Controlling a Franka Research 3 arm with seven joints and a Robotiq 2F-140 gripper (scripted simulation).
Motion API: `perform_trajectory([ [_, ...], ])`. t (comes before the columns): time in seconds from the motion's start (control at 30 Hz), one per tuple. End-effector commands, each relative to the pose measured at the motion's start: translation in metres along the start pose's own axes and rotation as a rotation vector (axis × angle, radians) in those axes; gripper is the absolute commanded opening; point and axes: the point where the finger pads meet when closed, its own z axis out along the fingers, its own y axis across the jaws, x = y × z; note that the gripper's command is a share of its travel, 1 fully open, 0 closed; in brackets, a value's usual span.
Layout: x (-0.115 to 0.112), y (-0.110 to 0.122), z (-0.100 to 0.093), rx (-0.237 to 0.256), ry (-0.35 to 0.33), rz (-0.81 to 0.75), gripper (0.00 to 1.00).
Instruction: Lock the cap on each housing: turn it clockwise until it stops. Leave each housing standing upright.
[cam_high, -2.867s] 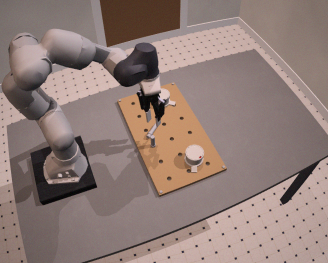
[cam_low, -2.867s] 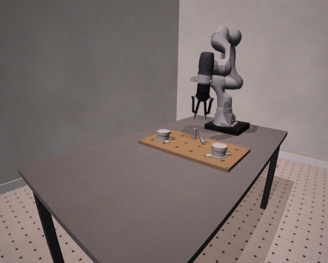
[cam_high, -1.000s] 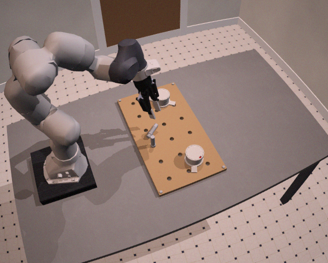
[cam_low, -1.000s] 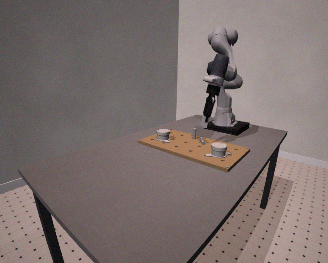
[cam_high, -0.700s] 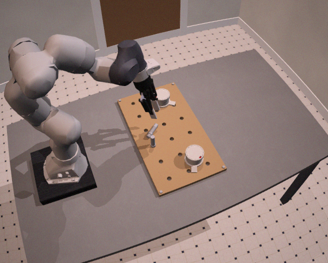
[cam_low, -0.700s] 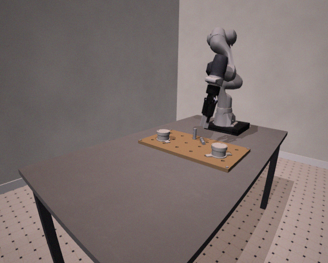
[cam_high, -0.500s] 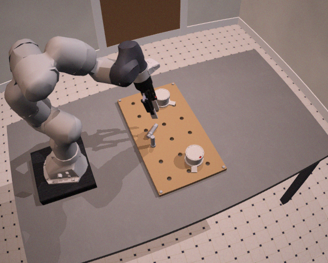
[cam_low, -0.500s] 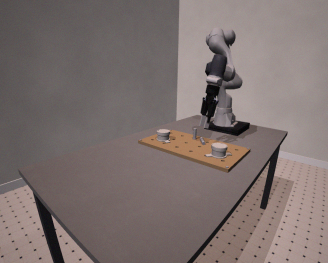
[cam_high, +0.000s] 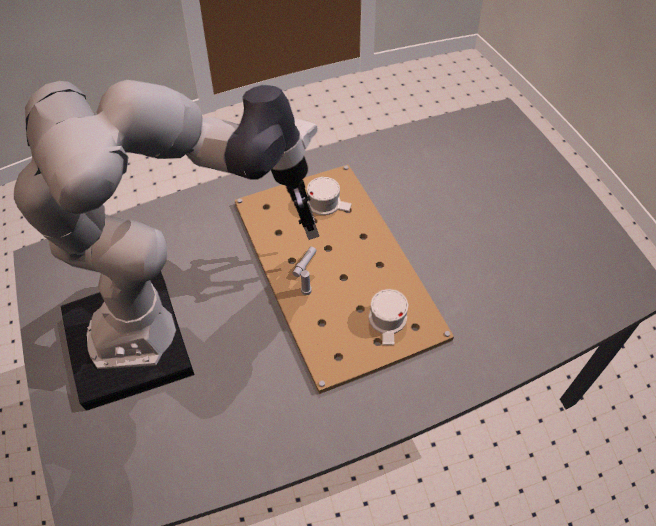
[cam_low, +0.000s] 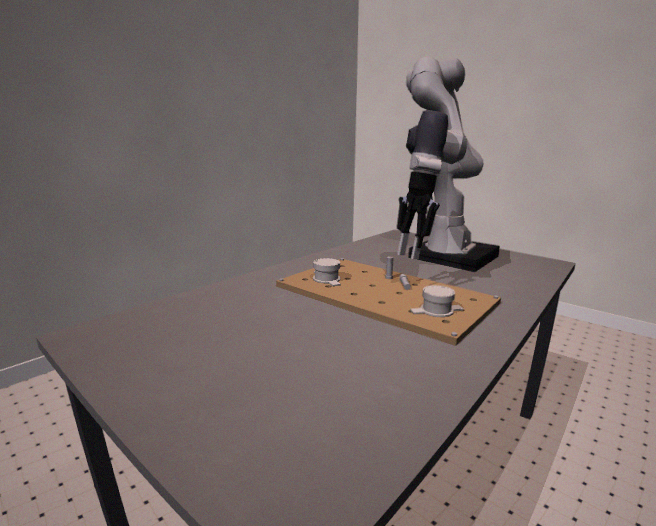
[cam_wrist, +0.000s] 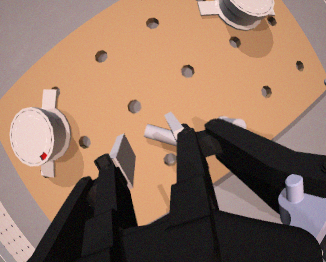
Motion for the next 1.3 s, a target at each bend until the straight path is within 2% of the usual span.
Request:
perform_trajectory([
  [0.0,0.000,0.000,0.003,0.029,-0.054,-0.272,0.36],
  [0.2,-0.001,0.000,0.008,0.038,-0.069,-0.364,0.36],
  [0.23,-0.001,0.000,0.009,0.042,-0.078,-0.427,0.36],
  [0.7,-0.006,0.000,0.032,0.073,-0.143,-0.751,0.36],
  [0.77,-0.006,0.000,0.032,0.073,-0.143,-0.751,0.36],
  [0.87,-0.007,0.000,0.038,0.090,-0.170,-0.855,0.36],
  [1.27,-0.011,0.000,0.059,0.092,-0.173,-0.865,0.36],
])
